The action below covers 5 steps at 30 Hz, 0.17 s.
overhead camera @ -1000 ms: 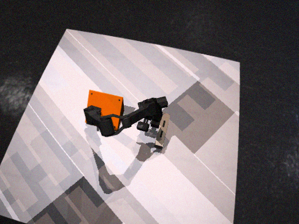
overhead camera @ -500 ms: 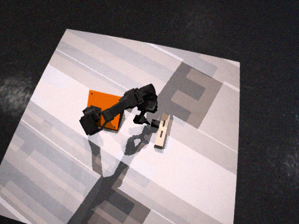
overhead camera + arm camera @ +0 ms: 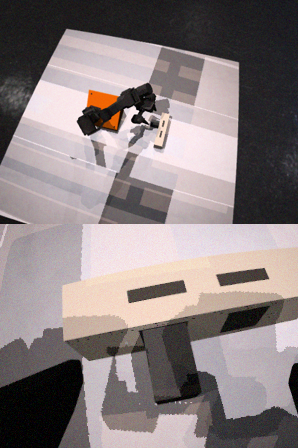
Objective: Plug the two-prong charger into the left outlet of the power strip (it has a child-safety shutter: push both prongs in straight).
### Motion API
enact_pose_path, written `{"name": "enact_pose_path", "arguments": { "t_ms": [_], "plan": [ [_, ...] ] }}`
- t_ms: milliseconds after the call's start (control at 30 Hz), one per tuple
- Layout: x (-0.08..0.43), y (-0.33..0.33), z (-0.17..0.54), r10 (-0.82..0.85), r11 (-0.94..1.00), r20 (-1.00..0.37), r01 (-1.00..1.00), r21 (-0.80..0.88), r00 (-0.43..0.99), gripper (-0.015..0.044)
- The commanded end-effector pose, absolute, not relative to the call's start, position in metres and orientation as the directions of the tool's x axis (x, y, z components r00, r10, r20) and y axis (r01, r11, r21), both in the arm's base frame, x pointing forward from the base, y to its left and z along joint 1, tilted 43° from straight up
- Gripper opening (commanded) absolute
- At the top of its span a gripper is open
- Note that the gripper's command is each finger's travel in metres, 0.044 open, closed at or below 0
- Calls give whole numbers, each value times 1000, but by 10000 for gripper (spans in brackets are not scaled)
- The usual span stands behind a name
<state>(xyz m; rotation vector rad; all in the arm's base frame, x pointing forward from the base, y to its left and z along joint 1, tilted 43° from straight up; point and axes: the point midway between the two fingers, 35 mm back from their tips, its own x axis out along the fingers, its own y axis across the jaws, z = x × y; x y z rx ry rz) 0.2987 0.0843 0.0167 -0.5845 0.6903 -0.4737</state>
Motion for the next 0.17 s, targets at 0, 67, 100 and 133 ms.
{"name": "enact_pose_path", "arguments": {
  "t_ms": [0, 67, 100, 133],
  "plan": [
    [297, 83, 16, -584, 735, -446, 208, -645, 678, 440],
    [297, 83, 16, -584, 735, -446, 208, -645, 678, 440],
    [297, 83, 16, -584, 735, -446, 208, -645, 678, 440],
    [297, 83, 16, -584, 735, -446, 208, -645, 678, 440]
  ]
}}
